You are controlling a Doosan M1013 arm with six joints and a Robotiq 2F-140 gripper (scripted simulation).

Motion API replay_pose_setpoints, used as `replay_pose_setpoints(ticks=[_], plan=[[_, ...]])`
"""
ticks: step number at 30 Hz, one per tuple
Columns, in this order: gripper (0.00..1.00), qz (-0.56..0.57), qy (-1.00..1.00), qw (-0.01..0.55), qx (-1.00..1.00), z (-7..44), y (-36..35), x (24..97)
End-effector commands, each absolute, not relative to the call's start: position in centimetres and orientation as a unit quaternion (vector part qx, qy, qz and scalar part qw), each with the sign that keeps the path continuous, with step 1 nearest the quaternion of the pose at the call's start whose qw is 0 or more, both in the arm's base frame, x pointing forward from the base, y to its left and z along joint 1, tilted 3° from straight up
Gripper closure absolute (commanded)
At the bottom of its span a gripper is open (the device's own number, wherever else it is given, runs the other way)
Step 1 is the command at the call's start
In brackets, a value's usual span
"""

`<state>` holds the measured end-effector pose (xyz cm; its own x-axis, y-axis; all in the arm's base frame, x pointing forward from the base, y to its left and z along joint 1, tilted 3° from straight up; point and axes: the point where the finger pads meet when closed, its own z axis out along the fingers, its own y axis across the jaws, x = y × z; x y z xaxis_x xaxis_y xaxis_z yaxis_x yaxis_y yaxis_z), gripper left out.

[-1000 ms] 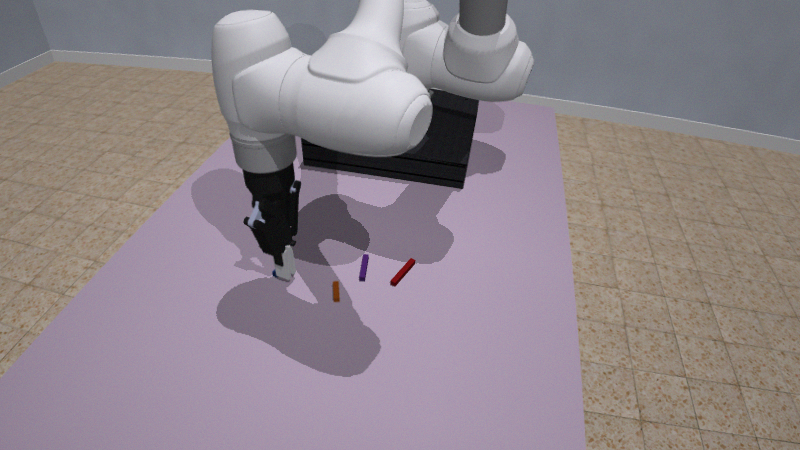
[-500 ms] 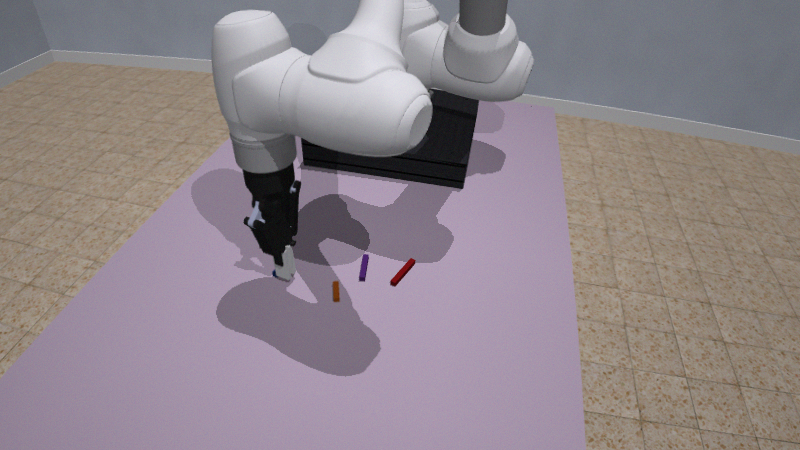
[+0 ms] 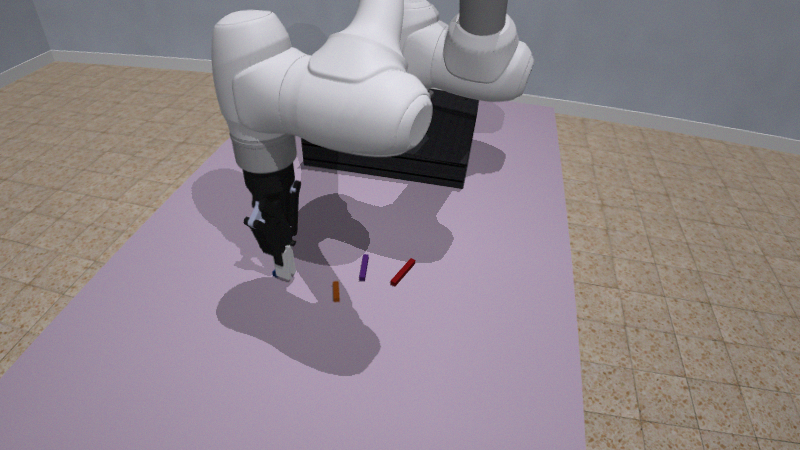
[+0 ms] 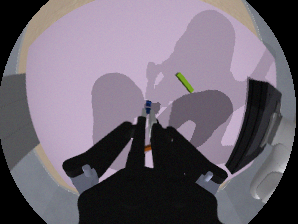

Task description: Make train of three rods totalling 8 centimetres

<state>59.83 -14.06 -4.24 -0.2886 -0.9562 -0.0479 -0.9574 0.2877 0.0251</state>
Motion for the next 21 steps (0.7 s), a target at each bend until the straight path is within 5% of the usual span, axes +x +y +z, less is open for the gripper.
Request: replay_pose_setpoints(ticks=[1,21], plan=[[0.97,0.024,0.802,0.012,-0.596,-4.2,-14.1,59.8],[0.97,0.024,0.802,0.012,-0.596,-5.4,-14.0,59.8]])
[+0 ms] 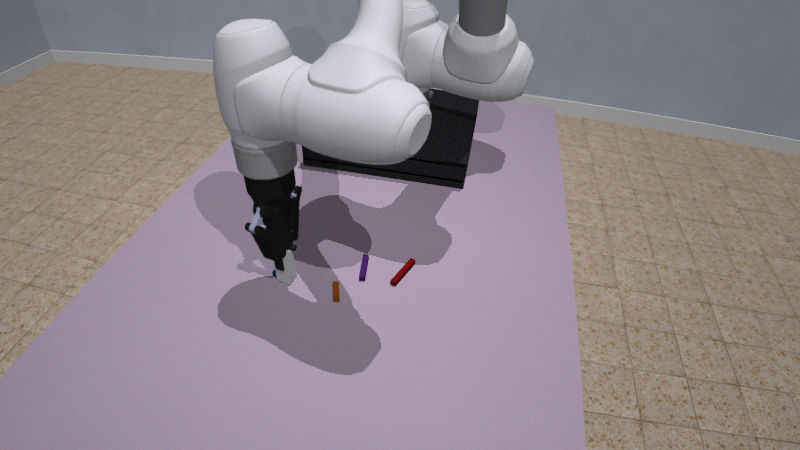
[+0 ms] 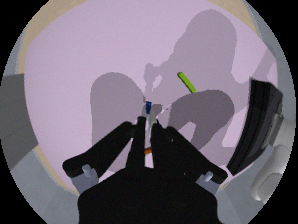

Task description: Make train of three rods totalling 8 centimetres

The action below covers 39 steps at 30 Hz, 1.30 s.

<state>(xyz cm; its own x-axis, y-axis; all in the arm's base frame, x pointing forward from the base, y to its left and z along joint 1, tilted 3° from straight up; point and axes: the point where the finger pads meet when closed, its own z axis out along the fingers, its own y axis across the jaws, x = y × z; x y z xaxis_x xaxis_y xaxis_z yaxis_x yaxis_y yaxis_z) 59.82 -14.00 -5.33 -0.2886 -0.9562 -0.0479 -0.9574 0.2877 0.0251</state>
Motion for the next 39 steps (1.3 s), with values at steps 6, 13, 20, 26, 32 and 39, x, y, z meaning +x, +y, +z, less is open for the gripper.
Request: replay_pose_setpoints(ticks=[6,13,20,26,32,39], plan=[[0.97,0.024,0.802,0.012,-0.596,-5.41,-14.0,59.82],[0.97,0.024,0.802,0.012,-0.596,-5.41,-14.0,59.82],[0.97,0.024,0.802,0.012,-0.596,-5.41,-14.0,59.82],[0.97,0.024,0.802,0.012,-0.596,-5.41,-14.0,59.82],[0.97,0.024,0.802,0.012,-0.596,-5.41,-14.0,59.82],[0.95,0.024,0.802,0.012,-0.596,-5.41,-14.0,59.82]])
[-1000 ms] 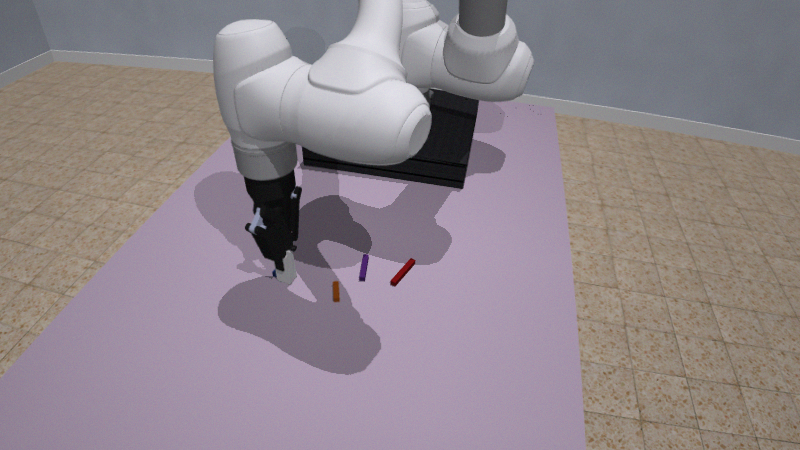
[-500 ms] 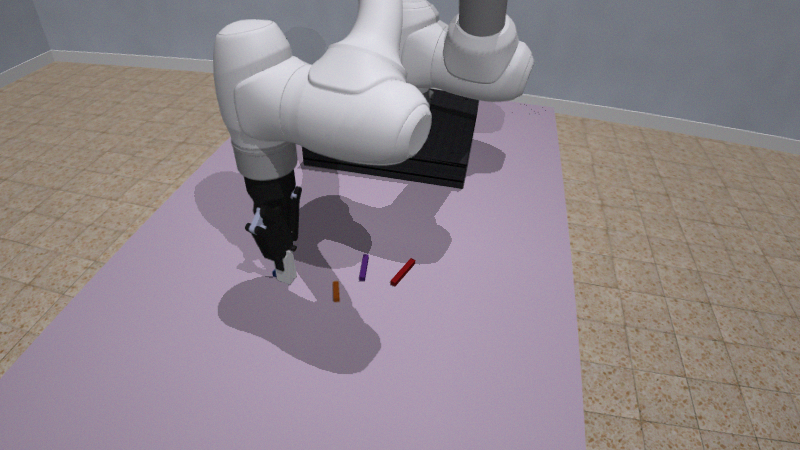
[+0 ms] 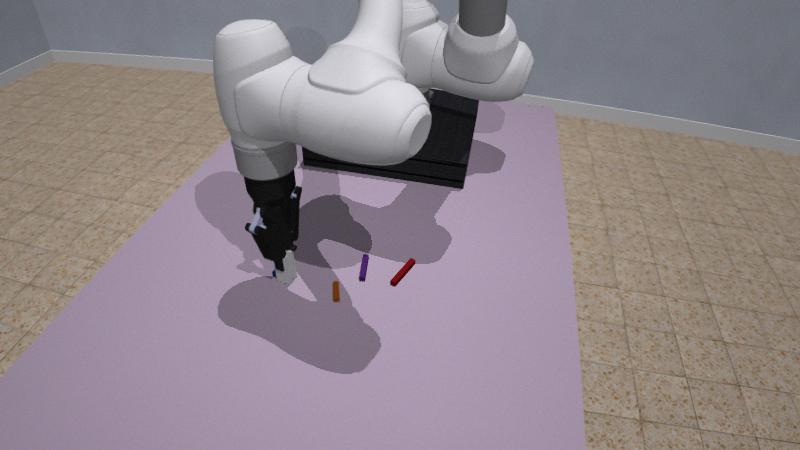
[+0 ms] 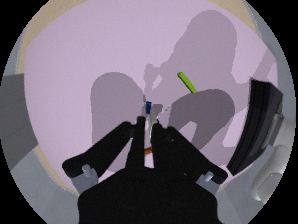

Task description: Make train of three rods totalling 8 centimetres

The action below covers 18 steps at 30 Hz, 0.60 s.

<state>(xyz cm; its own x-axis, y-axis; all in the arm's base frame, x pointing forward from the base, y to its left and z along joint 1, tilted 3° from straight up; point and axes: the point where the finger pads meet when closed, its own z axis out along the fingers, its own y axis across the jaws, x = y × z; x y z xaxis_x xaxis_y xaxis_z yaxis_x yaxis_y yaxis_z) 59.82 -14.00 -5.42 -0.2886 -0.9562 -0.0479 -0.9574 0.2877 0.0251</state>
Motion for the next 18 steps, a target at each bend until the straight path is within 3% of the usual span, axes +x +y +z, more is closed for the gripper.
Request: replay_pose_setpoints(ticks=[1,18], plan=[[0.95,0.024,0.802,0.012,-0.596,-5.41,-14.0,59.82],[0.85,0.024,0.802,0.012,-0.596,-5.41,-14.0,59.82]])
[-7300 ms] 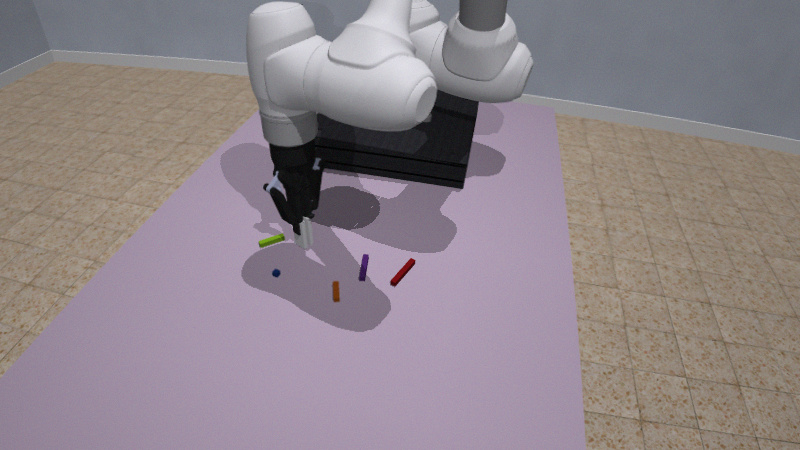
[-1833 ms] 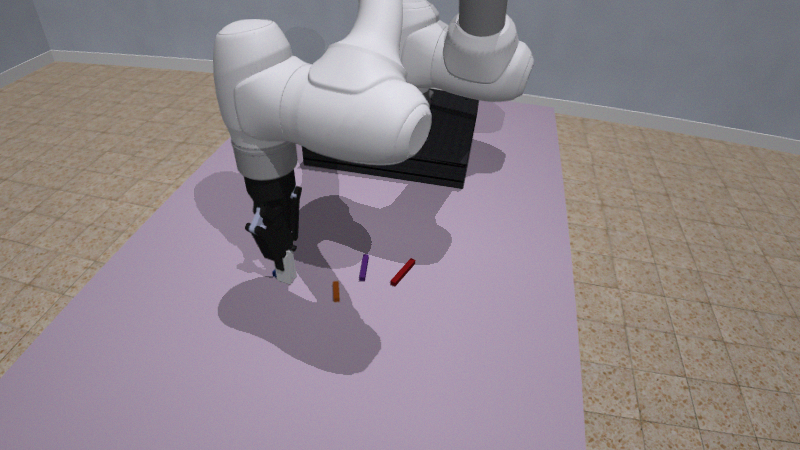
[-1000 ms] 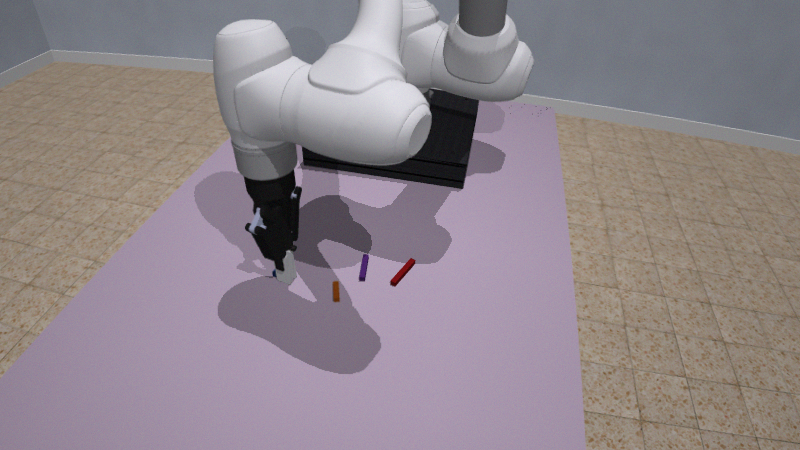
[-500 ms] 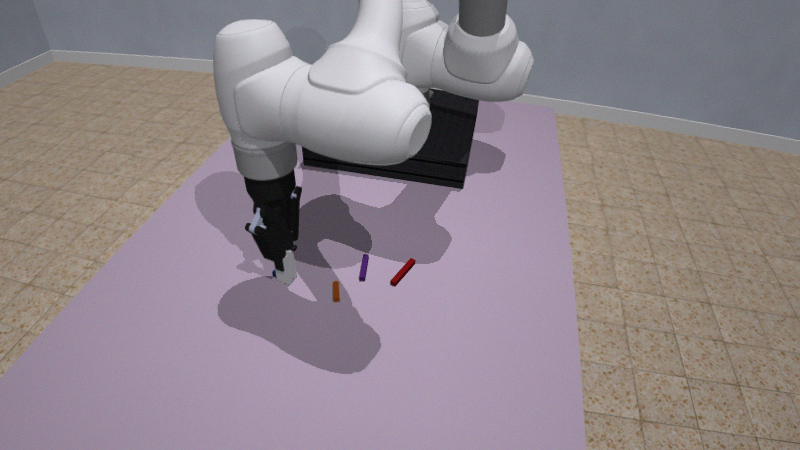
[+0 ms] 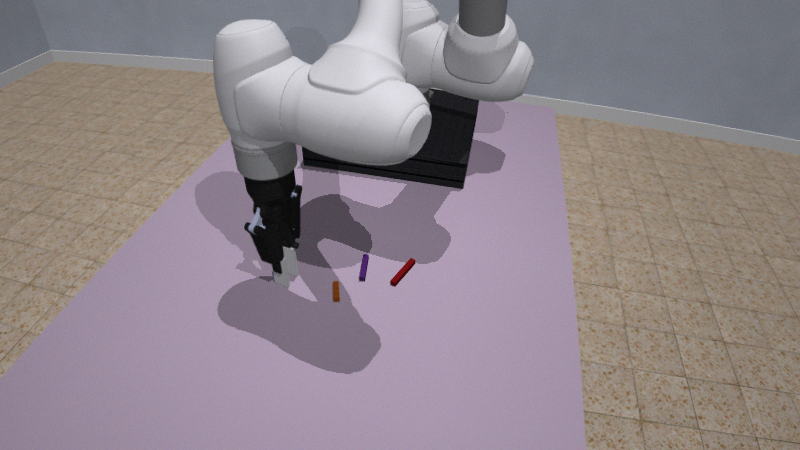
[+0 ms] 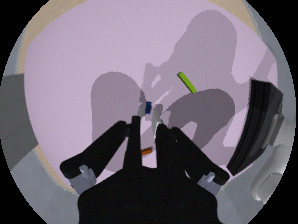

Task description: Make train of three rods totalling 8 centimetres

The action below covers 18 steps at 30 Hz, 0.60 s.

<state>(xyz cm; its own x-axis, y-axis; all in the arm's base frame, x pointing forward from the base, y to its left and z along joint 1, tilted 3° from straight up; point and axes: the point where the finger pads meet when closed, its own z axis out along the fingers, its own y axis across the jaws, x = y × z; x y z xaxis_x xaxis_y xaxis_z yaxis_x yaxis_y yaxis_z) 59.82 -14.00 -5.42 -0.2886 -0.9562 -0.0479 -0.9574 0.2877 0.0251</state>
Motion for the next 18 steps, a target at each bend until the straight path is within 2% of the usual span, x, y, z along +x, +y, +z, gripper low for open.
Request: replay_pose_setpoints(ticks=[1,18], plan=[[0.85,0.024,0.802,0.012,-0.596,-5.4,-14.0,59.8],[0.85,0.024,0.802,0.012,-0.596,-3.2,-14.1,59.8]])
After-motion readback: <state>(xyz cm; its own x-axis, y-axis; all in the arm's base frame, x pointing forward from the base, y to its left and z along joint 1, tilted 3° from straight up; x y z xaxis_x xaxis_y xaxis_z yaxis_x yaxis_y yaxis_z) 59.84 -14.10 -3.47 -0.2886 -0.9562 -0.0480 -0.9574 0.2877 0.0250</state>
